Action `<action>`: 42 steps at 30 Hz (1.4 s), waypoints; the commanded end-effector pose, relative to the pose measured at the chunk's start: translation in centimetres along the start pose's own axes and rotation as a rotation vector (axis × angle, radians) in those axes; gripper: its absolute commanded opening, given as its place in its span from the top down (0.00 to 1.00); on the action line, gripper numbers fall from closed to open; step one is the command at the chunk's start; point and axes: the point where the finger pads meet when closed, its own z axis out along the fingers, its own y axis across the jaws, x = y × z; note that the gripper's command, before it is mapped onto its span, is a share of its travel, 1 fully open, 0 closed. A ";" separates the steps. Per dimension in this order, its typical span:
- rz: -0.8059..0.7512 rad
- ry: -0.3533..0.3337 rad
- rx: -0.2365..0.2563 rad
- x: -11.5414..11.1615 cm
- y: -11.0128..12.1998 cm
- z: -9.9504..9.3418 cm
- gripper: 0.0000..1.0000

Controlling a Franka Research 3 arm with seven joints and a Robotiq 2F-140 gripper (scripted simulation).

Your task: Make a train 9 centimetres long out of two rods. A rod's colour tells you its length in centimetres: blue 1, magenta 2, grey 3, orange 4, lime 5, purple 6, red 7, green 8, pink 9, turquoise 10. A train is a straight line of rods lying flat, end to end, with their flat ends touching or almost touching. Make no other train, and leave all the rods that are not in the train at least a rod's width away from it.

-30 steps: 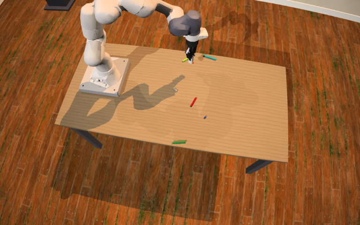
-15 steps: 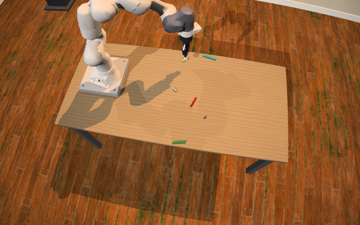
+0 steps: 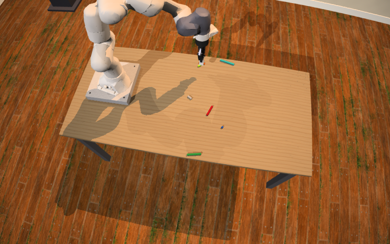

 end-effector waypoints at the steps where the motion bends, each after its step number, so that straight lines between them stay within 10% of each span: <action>1: -0.020 -0.001 0.005 0.0 0.0 0.5 0.88; 23: -0.020 -0.001 0.005 -0.1 -0.2 7.8 0.88; 42: -0.020 -0.001 0.005 -0.1 -0.2 8.4 0.88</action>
